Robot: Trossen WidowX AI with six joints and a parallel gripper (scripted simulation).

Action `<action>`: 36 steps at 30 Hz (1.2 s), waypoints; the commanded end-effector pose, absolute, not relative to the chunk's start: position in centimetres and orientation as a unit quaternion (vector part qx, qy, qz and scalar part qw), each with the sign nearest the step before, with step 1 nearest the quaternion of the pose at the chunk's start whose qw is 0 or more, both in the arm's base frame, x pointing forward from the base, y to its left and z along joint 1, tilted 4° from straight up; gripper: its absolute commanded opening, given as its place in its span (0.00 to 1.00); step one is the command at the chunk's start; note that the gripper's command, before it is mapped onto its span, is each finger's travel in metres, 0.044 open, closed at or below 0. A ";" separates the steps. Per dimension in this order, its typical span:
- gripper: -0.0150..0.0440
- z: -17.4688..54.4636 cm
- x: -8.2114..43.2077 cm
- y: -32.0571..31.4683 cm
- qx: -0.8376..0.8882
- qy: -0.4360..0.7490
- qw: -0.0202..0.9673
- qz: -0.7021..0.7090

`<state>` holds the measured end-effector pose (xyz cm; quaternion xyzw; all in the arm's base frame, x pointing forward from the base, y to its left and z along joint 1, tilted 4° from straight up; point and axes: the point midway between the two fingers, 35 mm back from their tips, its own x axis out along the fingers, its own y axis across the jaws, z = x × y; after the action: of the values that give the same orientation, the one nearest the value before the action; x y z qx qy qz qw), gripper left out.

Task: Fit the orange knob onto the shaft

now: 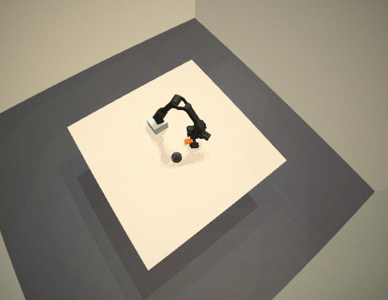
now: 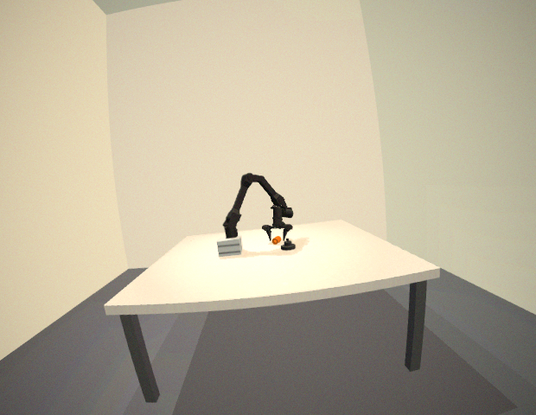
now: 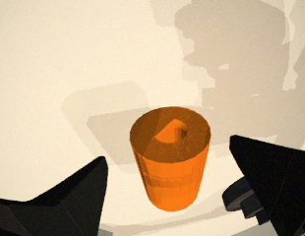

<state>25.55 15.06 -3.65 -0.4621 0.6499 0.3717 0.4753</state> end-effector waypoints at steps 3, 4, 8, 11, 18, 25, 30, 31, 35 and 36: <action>0.73 -3.9 25.5 15.0 -0.462 0.652 0.475 0.370; 0.69 -3.9 25.5 15.0 -0.462 0.652 0.475 0.370; 0.66 -3.9 25.5 15.0 -0.462 0.652 0.475 0.370; 0.66 -3.9 25.5 15.0 -0.462 0.652 0.475 0.370; 0.62 -3.9 25.5 15.0 -0.462 0.652 0.475 0.370; 0.56 -3.9 25.5 15.0 -0.462 0.652 0.475 0.370; 0.56 -3.7 25.4 14.8 -0.453 0.640 0.489 0.382; 0.56 -3.6 25.4 14.7 -0.450 0.635 0.495 0.386; 0.56 -3.4 25.3 14.3 -0.436 0.617 0.517 0.402; 0.56 -3.3 25.3 14.3 -0.432 0.613 0.522 0.406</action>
<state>25.37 14.51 -3.54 -0.4427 0.6271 0.3934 0.5060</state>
